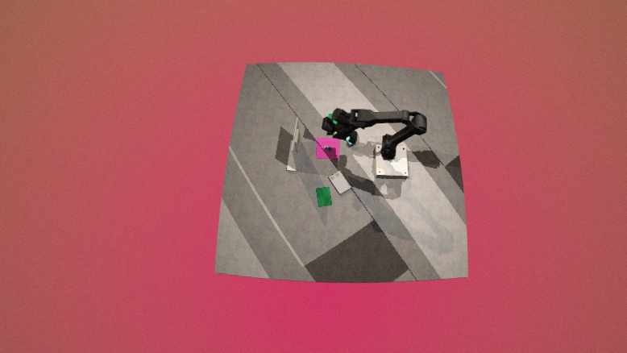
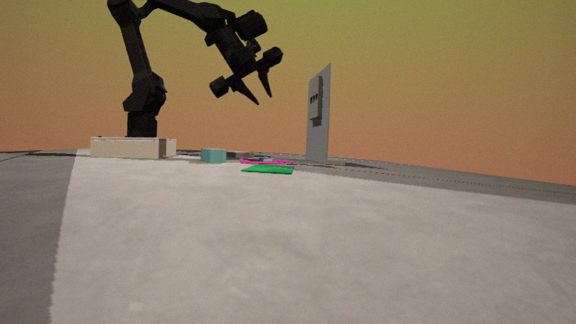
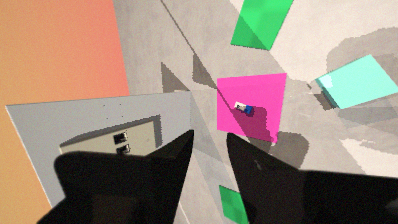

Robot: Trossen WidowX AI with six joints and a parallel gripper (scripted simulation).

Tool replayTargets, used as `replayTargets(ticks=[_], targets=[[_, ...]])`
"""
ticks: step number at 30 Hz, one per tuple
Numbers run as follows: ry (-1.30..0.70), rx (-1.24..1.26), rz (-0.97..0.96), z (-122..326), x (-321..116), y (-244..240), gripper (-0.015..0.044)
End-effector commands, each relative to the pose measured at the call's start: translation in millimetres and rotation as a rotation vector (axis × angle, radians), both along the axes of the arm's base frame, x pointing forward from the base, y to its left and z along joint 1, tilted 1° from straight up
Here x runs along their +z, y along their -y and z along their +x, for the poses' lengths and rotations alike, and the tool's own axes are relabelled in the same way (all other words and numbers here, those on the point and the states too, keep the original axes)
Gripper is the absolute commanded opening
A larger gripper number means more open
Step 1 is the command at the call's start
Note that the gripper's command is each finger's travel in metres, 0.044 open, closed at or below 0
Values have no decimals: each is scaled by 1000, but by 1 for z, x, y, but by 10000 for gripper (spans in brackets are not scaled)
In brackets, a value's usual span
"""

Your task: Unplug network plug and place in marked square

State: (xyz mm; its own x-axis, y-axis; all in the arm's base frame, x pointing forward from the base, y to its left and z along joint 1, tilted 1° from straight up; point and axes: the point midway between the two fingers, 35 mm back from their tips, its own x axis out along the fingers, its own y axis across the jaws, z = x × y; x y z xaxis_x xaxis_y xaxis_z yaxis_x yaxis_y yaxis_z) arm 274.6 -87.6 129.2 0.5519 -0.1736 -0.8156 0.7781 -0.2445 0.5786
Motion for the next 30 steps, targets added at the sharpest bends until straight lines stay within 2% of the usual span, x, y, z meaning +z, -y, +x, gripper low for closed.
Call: replayTargets(ticks=[1, 25, 30], targets=[[1, 3, -6, 1, 16, 1, 156], [1, -4, 2, -5, 84, -1, 156], [1, -4, 2, -5, 84, -1, 287]])
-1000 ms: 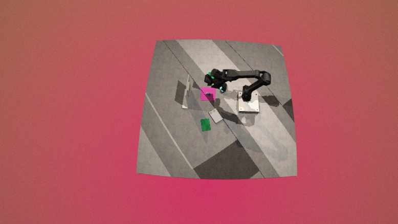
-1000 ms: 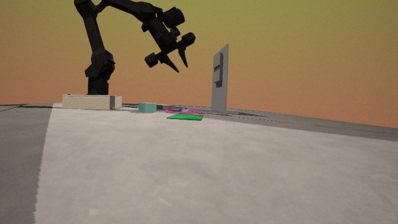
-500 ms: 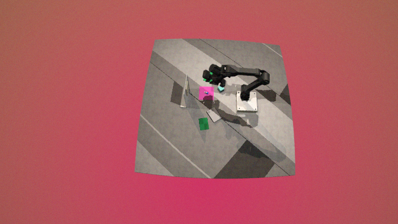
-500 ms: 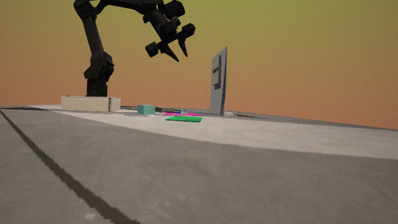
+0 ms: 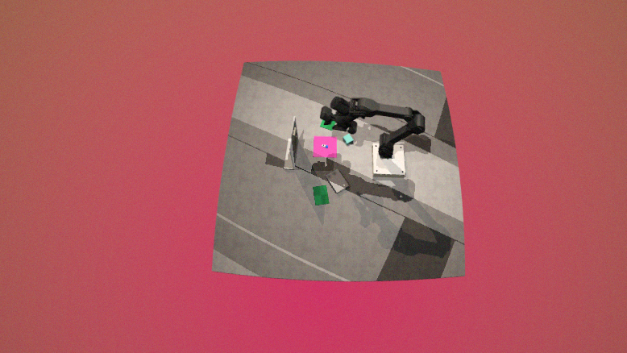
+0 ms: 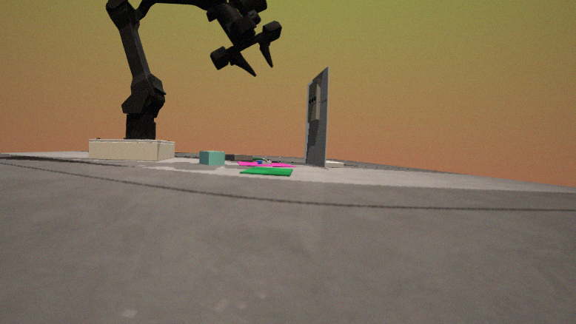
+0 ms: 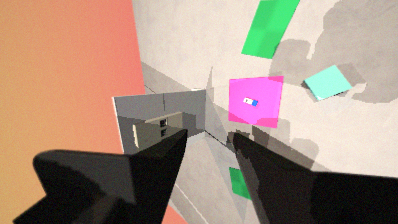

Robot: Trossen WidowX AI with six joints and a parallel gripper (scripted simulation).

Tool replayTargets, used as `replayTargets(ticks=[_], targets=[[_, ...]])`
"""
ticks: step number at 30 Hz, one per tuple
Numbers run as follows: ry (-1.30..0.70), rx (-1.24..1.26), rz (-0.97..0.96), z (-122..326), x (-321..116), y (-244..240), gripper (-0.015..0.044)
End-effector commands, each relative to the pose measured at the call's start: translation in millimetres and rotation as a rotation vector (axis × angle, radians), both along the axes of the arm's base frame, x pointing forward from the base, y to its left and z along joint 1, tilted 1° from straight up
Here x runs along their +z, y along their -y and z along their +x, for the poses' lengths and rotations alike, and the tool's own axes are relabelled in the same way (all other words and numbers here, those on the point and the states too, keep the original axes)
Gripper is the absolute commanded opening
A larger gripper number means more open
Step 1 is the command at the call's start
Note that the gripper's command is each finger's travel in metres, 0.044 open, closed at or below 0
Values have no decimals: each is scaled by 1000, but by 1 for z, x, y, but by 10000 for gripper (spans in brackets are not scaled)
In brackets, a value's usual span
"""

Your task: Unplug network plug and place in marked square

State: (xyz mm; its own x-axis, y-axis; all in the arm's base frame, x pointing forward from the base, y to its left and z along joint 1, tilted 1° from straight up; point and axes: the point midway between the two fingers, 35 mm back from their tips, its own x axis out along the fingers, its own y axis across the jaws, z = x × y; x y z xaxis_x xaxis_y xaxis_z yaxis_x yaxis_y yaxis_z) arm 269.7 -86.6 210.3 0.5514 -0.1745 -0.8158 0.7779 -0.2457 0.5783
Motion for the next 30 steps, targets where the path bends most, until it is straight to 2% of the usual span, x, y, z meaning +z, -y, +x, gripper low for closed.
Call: replayTargets(ticks=[1, 6, 30], targets=[[2, -2, 2, 0, 3, 0, 314], [2, -2, 2, 0, 3, 0, 440], [2, -2, 2, 0, 3, 0, 440]])
